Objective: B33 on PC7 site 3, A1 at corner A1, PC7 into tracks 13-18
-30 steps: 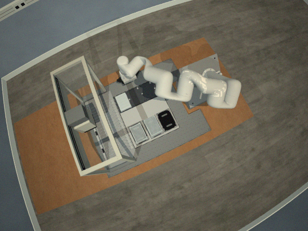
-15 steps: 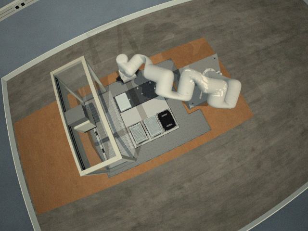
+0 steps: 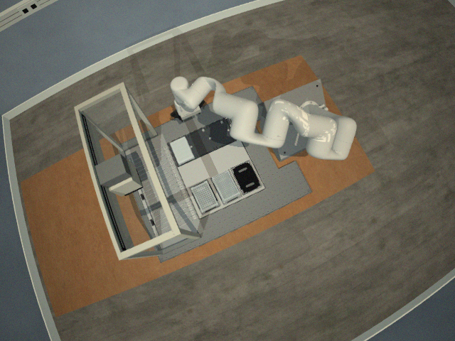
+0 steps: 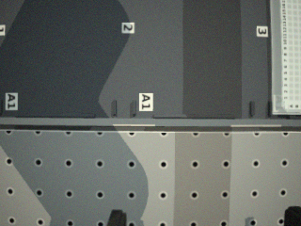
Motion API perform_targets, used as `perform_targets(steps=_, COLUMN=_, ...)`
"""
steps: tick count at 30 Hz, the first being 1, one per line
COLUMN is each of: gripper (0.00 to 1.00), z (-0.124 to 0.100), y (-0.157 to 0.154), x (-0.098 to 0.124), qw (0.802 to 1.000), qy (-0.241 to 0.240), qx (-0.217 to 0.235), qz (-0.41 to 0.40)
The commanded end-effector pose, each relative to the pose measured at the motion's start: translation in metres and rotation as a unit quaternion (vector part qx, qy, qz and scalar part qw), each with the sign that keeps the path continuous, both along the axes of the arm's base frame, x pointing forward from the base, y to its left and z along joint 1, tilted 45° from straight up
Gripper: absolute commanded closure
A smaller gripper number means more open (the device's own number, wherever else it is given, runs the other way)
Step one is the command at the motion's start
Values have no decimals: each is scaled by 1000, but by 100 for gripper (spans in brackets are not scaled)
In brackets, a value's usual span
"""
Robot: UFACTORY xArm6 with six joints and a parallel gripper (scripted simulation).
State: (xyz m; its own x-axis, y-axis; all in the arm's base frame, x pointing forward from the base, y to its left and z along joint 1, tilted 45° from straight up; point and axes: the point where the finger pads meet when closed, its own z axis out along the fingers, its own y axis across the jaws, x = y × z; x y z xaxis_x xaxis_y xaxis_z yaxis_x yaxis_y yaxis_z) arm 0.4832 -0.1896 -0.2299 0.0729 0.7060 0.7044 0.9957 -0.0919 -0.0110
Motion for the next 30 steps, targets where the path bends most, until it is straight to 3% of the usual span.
perform_targets(steps=1, gripper=0, z=5, y=-6, x=1, qw=1000, qy=-2, qx=-2, qz=-1)
perform_targets(steps=30, gripper=0, z=31, y=-32, x=-1, qw=1000, qy=-2, qx=-2, qz=-1)
